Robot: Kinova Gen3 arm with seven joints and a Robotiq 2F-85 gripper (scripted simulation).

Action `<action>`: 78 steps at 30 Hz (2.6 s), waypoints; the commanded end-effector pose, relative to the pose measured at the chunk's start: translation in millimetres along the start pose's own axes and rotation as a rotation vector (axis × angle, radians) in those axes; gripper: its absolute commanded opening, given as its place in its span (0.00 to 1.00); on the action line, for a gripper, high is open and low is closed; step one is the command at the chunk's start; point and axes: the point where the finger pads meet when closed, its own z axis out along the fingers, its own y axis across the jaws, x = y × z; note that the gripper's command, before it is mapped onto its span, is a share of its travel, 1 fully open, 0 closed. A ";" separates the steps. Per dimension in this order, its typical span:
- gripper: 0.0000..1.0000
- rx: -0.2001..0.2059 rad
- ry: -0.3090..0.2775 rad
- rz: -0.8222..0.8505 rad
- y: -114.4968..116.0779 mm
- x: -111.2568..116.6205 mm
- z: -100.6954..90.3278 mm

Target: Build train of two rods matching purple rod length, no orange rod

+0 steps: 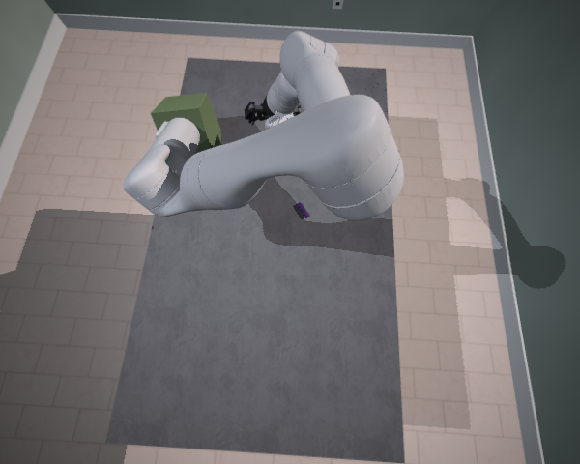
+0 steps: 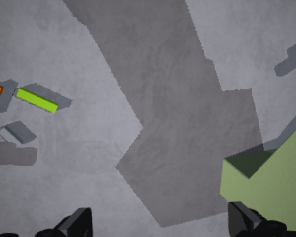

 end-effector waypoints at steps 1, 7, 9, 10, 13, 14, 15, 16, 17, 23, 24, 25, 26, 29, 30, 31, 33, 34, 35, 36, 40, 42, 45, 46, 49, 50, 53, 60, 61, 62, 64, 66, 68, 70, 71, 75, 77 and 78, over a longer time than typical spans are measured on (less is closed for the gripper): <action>1.00 0.001 -0.001 -0.001 -0.1 -0.5 -0.5; 1.00 0.001 -0.001 -0.001 -0.1 -0.5 -0.5; 1.00 0.001 -0.001 -0.001 -0.1 -0.5 -0.5; 1.00 0.001 -0.001 -0.001 -0.1 -0.5 -0.5; 1.00 0.001 -0.001 -0.001 -0.1 -0.5 -0.5; 1.00 0.001 -0.001 -0.001 -0.1 -0.5 -0.5; 1.00 0.001 -0.001 -0.001 -0.1 -0.5 -0.5; 1.00 0.001 -0.001 -0.001 -0.1 -0.5 -0.5; 1.00 0.001 -0.001 -0.001 -0.1 -0.5 -0.5; 1.00 0.034 0.050 0.033 -25.8 -7.2 10.1; 1.00 0.050 0.073 0.048 -37.4 -9.8 14.9; 1.00 0.071 0.100 0.064 -50.7 -12.4 20.3; 1.00 0.096 0.130 0.081 -65.3 -14.9 26.0; 1.00 0.170 0.206 0.122 -103.2 -20.1 39.2; 1.00 0.197 0.230 0.134 -115.4 -21.5 42.9; 1.00 0.225 0.254 0.145 -127.7 -22.8 46.2; 1.00 0.254 0.277 0.155 -139.6 -24.1 49.1; 1.00 0.254 0.277 0.155 -139.6 -24.1 49.1; 1.00 0.278 0.295 0.163 -149.3 -25.0 51.1; 1.00 0.297 0.309 0.169 -156.6 -25.8 52.5; 1.00 0.321 0.325 0.176 -165.5 -26.8 53.9; 1.00 0.321 0.325 0.176 -165.5 -26.8 53.9; 1.00 0.321 0.325 0.176 -165.5 -26.8 53.9; 1.00 0.321 0.325 0.176 -165.5 -26.8 53.9; 1.00 0.321 0.325 0.176 -165.5 -26.8 53.9; 1.00 0.321 0.325 0.176 -165.5 -26.8 53.9; 1.00 0.321 0.325 0.176 -165.5 -26.8 53.9; 1.00 0.321 0.325 0.176 -165.5 -26.8 53.9; 1.00 0.321 0.325 0.176 -165.5 -26.8 53.9; 1.00 0.321 0.325 0.176 -165.5 -26.8 53.9; 1.00 0.321 0.325 0.176 -165.5 -26.8 53.9; 1.00 0.321 0.325 0.176 -165.5 -26.8 53.9; 1.00 0.321 0.325 0.176 -165.5 -26.8 53.9; 1.00 0.321 0.325 0.176 -165.5 -26.8 53.9; 1.00 0.321 0.325 0.176 -165.5 -26.8 53.9; 1.00 0.321 0.325 0.176 -165.5 -26.8 53.9; 1.00 0.321 0.325 0.176 -165.5 -26.8 53.9; 1.00 0.321 0.325 0.176 -165.5 -26.8 53.9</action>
